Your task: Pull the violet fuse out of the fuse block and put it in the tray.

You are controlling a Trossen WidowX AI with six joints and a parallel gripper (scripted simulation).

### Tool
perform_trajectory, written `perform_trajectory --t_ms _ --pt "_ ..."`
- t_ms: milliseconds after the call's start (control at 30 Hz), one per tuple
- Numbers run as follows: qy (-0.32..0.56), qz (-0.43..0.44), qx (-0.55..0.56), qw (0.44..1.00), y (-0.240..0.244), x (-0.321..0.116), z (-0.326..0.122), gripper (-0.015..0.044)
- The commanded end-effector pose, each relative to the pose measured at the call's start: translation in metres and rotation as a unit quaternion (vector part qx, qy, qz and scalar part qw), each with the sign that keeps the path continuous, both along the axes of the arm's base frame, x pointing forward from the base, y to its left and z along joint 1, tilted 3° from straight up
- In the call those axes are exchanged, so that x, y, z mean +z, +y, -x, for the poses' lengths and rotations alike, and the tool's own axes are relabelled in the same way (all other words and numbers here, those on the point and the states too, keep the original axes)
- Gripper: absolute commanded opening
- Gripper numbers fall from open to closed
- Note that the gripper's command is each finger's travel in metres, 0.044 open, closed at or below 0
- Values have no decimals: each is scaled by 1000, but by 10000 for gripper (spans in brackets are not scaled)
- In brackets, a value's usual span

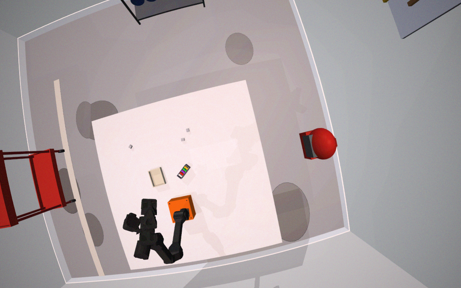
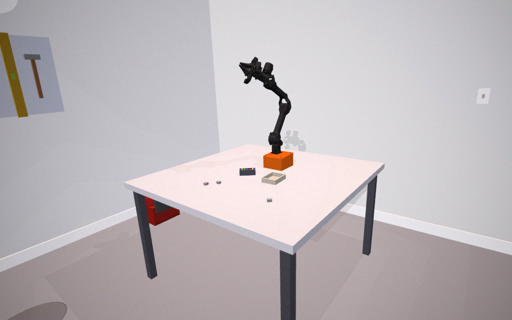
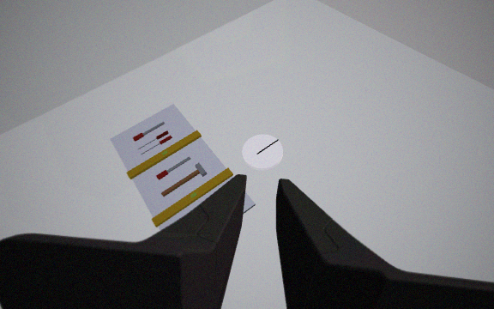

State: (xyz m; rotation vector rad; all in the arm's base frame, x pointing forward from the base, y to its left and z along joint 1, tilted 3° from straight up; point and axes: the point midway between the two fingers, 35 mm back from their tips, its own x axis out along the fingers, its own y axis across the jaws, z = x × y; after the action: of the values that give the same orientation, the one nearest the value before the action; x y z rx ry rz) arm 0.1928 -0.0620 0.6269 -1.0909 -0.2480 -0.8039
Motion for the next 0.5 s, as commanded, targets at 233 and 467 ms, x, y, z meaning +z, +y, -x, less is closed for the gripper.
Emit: perform_trajectory --t_ms 233,467 --pt "240 -17 74 968 21 -134 -140 66" --pt "377 -54 102 919 32 -235 -185 66"
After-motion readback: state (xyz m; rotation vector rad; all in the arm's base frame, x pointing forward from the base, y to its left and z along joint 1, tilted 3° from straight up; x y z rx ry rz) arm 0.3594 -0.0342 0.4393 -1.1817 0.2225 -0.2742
